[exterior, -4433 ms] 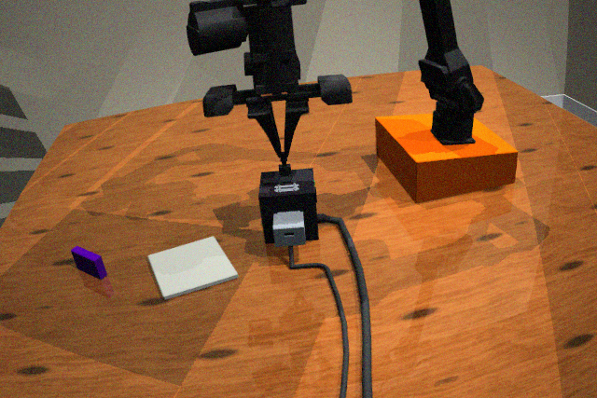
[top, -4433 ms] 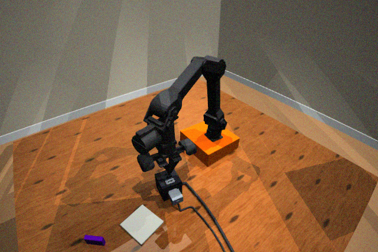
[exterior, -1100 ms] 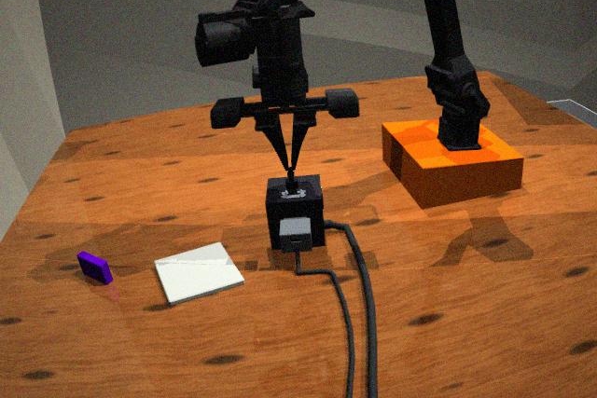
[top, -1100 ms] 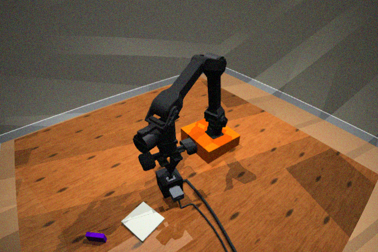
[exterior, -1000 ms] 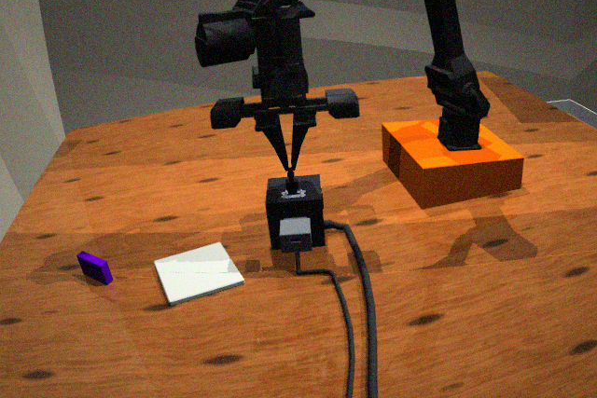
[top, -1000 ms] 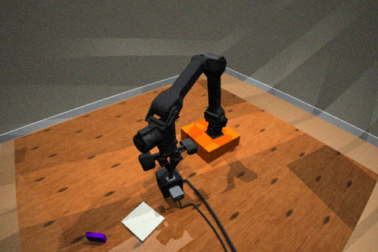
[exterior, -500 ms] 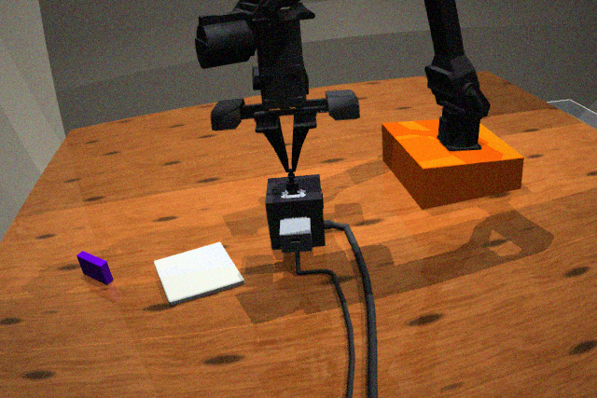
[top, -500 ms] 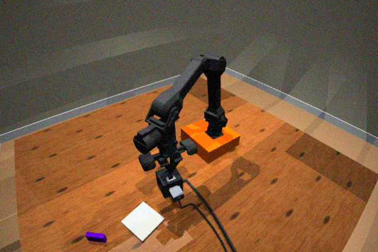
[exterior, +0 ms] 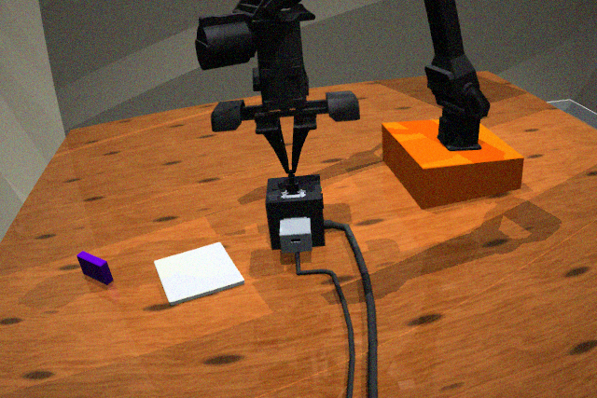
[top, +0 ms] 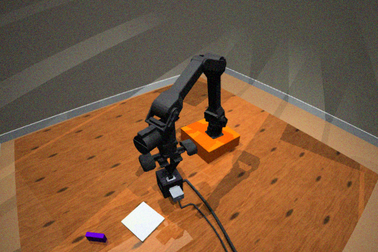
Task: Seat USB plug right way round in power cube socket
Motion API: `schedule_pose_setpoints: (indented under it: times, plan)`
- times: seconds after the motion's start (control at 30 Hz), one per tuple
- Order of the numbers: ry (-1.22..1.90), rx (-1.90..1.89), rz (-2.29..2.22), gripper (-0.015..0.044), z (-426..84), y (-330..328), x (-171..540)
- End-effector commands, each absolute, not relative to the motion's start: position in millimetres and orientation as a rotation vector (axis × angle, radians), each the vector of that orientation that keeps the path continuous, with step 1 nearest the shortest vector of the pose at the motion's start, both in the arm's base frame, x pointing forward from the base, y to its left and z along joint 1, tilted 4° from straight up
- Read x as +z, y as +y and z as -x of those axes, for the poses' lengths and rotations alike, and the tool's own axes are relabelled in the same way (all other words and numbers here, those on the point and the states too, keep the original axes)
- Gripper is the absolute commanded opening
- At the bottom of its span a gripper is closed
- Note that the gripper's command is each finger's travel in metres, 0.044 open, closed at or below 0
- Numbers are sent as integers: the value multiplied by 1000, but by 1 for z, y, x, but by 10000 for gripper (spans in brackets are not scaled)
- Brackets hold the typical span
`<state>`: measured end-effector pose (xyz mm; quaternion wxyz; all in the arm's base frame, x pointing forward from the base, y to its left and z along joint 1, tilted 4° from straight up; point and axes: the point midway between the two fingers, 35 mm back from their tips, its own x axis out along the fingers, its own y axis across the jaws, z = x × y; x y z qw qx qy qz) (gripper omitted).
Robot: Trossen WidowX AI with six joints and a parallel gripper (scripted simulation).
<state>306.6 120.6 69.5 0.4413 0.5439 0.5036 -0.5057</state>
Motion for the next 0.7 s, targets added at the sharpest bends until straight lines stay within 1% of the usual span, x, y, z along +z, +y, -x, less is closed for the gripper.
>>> schedule_pose_setpoints:
  times: [0.0, 0.67]
  plan:
    - [1250, -1264, -1352, 0, -307, 121, 67]
    - [1250, -1264, -1352, 0, -306, 121, 65]
